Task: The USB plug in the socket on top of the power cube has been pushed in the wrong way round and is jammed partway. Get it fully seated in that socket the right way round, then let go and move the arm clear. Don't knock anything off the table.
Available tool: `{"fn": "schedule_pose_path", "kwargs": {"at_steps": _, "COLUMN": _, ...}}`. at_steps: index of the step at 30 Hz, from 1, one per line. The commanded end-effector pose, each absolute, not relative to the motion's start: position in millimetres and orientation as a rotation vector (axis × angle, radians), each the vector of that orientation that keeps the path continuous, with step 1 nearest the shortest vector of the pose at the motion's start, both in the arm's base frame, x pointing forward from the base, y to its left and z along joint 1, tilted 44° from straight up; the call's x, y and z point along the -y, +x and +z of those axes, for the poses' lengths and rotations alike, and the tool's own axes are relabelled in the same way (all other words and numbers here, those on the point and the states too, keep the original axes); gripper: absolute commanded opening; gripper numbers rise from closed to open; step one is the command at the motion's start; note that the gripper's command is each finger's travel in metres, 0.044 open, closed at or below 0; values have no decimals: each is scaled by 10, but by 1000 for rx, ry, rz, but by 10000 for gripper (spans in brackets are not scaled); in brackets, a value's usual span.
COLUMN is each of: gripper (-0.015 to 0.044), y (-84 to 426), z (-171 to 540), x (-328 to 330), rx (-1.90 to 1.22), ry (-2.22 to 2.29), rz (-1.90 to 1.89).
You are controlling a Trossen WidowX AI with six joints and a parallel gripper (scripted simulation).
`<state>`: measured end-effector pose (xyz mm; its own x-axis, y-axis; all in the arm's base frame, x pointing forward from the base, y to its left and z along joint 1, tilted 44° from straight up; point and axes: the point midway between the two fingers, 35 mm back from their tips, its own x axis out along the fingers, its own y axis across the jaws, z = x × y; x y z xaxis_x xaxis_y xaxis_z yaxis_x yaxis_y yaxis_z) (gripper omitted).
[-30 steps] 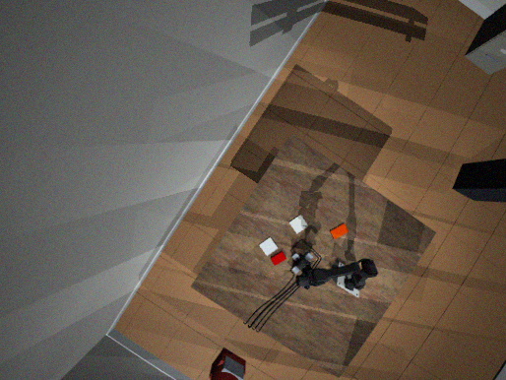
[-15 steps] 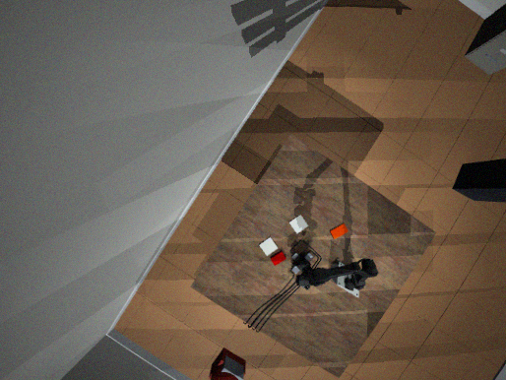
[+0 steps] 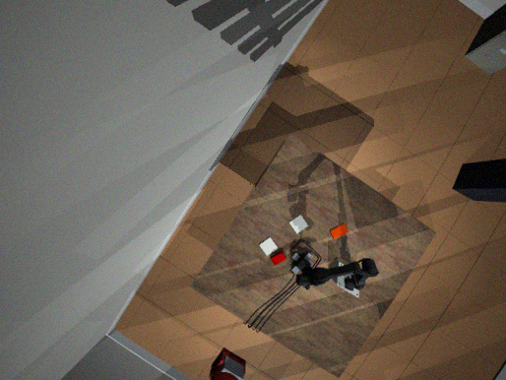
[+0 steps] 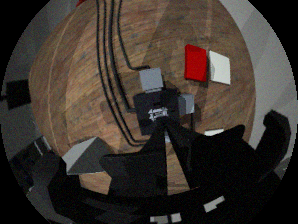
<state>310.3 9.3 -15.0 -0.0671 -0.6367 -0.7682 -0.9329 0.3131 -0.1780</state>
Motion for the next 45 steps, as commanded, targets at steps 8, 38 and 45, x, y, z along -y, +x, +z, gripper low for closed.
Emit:
{"fn": "schedule_pose_path", "kwargs": {"at_steps": 8, "gripper": 0, "y": 3094, "z": -171, "x": -92, "rx": -1783, "ry": -1406, "rz": 492}}
{"fn": "schedule_pose_path", "kwargs": {"at_steps": 38, "gripper": 0, "y": 3091, "z": -199, "x": -69, "rx": -1779, "ry": -1406, "rz": 498}}
{"fn": "schedule_pose_path", "kwargs": {"at_steps": 45, "gripper": 0, "y": 3090, "z": -205, "x": -63, "rx": -1779, "ry": -1406, "rz": 498}}
